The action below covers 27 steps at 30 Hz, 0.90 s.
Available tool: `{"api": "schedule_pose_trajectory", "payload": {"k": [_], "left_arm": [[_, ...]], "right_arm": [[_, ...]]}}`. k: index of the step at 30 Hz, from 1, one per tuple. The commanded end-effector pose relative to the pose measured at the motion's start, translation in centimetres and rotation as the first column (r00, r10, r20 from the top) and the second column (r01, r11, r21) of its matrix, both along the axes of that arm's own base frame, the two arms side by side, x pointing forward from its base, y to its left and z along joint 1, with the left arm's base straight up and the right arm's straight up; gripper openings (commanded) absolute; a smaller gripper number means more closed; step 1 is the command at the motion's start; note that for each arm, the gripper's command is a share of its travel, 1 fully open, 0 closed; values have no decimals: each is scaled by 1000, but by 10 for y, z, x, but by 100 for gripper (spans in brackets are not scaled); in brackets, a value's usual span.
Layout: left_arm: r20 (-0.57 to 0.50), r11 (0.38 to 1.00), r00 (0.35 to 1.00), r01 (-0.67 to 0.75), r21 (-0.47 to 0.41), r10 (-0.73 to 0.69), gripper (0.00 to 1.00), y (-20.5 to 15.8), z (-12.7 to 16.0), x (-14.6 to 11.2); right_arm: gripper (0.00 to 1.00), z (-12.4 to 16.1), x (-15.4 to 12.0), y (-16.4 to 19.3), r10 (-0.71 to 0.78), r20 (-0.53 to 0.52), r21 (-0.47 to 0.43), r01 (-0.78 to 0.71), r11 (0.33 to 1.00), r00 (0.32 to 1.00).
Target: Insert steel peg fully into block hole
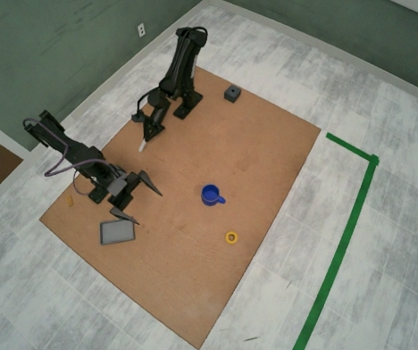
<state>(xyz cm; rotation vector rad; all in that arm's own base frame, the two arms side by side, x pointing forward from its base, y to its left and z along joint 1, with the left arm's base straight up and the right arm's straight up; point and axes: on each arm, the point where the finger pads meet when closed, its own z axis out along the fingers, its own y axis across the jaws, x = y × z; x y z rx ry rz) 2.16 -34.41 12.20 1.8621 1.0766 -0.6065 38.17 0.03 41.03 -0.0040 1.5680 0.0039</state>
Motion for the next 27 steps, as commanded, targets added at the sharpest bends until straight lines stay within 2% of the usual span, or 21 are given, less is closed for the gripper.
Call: {"api": "schedule_pose_trajectory", "payload": {"k": [1,22,24,27], "left_arm": [[-2,1000,1000,4,-27,-4,0,-3,9,0],[-2,1000,1000,4,-27,-4,0,-3,9,0],[-18,1000,1000,-22,-16,22,0,-6,11,7],[-39,990,989,-139,28,140,0,-2,6,40]], "right_arm": [[100,-5,2,-1,-14,-9,4,14,1000,1000],[100,-5,2,-1,-14,-9,4,14,1000,1000],[100,-3,0,1,-5,-3,0,5,1000,1000],[100,-3,0,1,-5,-3,0,5,1000,1000]]}}
